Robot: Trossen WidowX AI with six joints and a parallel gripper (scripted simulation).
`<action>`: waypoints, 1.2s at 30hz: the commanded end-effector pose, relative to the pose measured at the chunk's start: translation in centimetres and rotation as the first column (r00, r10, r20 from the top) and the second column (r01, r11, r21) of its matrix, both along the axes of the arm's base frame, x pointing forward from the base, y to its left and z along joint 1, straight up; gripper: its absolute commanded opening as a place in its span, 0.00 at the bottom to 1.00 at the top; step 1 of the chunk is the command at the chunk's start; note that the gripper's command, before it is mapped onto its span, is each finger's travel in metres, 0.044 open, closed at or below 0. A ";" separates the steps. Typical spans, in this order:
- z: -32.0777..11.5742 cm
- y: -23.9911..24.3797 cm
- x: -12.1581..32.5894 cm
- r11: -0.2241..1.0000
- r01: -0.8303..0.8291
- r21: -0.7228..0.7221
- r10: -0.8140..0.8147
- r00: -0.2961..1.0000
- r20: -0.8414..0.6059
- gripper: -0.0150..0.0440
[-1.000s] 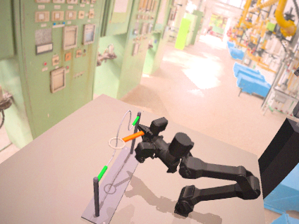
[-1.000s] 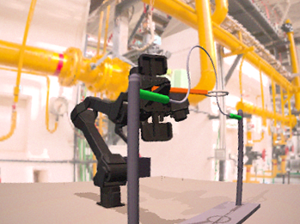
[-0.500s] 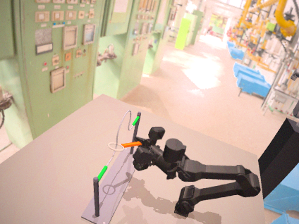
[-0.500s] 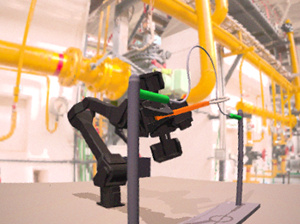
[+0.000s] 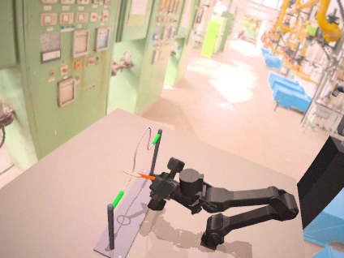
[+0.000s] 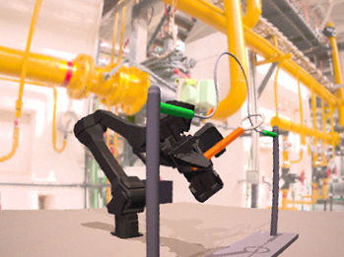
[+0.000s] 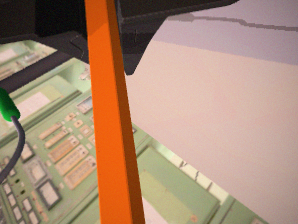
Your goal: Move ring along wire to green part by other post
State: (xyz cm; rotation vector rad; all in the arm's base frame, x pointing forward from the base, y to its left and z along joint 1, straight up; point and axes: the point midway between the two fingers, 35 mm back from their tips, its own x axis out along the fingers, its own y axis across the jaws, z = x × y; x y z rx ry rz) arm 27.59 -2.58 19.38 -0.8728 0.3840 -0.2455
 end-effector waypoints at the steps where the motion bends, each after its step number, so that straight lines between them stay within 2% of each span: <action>1: -1.5 1.1 0.4 0.993 -0.037 0.111 0.035 0.999 0.020 0.00; 20: -5.1 7.3 -0.1 0.847 -0.034 0.530 0.044 0.999 -0.005 0.00; 36: -5.8 11.6 -0.6 0.704 -0.021 0.709 0.049 0.999 -0.019 0.00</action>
